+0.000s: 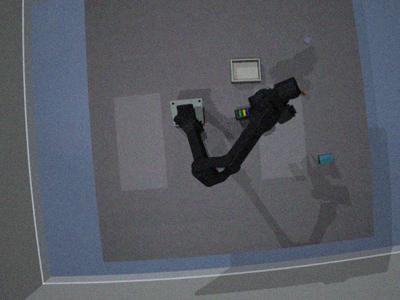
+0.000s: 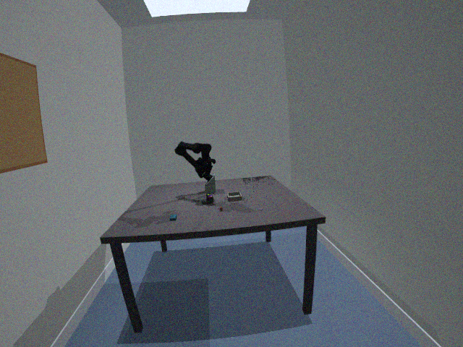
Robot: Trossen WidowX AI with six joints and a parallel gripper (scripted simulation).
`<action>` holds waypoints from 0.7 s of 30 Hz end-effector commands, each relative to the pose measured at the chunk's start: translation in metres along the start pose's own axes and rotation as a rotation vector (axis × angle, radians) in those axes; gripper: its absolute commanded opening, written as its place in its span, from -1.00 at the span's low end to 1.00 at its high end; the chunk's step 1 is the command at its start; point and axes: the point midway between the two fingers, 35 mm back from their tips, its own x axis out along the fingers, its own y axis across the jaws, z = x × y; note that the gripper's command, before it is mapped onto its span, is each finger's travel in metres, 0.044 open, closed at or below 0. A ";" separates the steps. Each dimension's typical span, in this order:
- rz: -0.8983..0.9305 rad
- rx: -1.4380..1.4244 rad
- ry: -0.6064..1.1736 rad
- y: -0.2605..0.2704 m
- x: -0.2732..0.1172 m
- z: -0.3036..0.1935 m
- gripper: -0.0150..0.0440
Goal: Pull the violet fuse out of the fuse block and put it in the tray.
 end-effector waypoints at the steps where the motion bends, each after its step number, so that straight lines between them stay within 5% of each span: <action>1: -0.286 0.207 0.091 -0.047 0.054 -0.025 -0.27; 6: -0.526 0.368 0.114 -0.090 0.082 -0.045 -0.27; 21: -0.533 0.373 0.114 -0.096 0.082 -0.046 -0.27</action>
